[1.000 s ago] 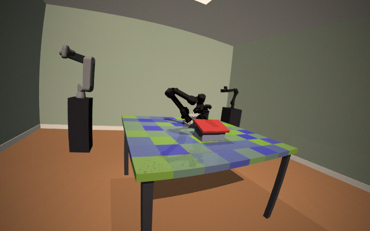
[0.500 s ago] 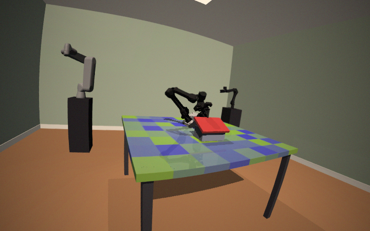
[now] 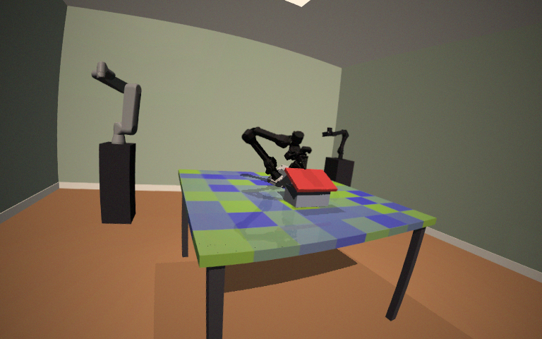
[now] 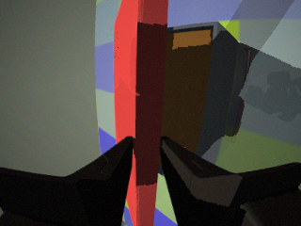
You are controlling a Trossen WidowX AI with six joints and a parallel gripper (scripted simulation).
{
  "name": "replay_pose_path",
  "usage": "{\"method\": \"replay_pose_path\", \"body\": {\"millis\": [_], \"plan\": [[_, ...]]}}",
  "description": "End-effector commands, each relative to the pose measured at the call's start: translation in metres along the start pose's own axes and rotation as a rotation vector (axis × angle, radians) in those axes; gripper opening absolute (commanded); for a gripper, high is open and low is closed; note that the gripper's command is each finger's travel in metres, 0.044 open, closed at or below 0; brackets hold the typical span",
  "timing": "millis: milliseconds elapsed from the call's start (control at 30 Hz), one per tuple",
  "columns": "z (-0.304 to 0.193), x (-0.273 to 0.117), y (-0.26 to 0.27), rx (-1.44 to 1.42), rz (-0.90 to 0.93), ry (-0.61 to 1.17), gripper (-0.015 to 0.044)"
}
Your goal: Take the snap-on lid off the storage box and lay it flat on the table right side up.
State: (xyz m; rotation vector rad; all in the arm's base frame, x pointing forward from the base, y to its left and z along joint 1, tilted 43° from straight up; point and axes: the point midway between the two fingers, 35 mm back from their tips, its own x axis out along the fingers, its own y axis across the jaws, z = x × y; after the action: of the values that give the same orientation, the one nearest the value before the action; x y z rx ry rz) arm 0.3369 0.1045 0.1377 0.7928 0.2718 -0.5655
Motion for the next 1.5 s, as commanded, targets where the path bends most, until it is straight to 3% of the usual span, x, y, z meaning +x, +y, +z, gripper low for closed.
{"method": "replay_pose_path", "body": {"millis": [0, 1467], "plan": [[-0.001, -0.006, 0.010, 0.010, 0.014, 0.003, 0.0000], [-0.001, -0.044, 0.053, 0.010, 0.012, 0.004, 0.0000]]}}
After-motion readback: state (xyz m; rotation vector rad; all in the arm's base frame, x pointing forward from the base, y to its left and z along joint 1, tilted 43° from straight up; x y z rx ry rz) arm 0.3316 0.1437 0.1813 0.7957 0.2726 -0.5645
